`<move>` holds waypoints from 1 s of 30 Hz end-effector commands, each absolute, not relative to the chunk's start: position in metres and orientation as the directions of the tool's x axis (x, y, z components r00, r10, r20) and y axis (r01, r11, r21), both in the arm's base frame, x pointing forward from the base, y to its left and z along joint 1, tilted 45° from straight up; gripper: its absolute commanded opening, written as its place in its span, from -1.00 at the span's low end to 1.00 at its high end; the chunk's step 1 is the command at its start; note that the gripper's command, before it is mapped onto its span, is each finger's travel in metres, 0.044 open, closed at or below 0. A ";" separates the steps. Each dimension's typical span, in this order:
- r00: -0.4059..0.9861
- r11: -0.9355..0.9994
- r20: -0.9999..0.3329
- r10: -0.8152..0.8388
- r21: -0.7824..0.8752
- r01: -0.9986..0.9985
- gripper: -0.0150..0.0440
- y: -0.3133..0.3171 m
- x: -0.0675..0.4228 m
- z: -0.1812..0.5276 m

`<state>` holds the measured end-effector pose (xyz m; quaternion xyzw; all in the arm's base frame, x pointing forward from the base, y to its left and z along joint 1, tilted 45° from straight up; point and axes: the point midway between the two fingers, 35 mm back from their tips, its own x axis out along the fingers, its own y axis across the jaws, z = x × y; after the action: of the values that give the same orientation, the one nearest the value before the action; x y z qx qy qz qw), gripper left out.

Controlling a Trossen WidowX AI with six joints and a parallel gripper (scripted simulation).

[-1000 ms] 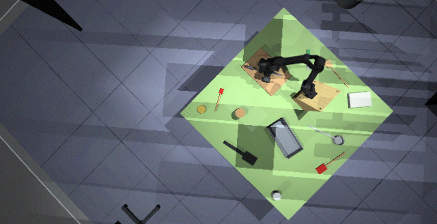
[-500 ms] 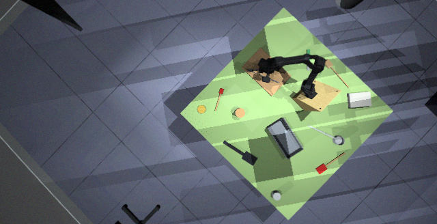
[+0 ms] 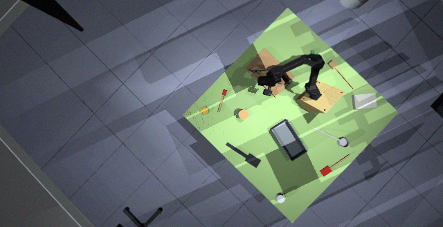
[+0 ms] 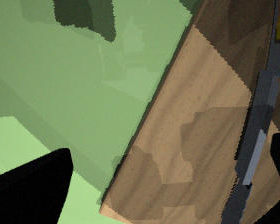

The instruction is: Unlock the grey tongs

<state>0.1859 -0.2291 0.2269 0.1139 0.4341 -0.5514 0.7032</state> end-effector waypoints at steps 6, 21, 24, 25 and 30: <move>0.019 0.362 -0.704 -0.710 -0.342 0.867 1.00 -0.183 0.225 0.233; 0.024 0.374 -0.714 -0.700 -0.337 0.864 1.00 -0.159 0.217 0.260; 0.024 0.374 -0.714 -0.700 -0.337 0.864 1.00 -0.159 0.217 0.260; 0.024 0.374 -0.714 -0.700 -0.337 0.864 1.00 -0.159 0.217 0.260; 0.024 0.374 -0.714 -0.700 -0.337 0.864 1.00 -0.159 0.217 0.260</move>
<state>0.2178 -0.1585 0.2585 0.0952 0.4322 -0.5490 0.7090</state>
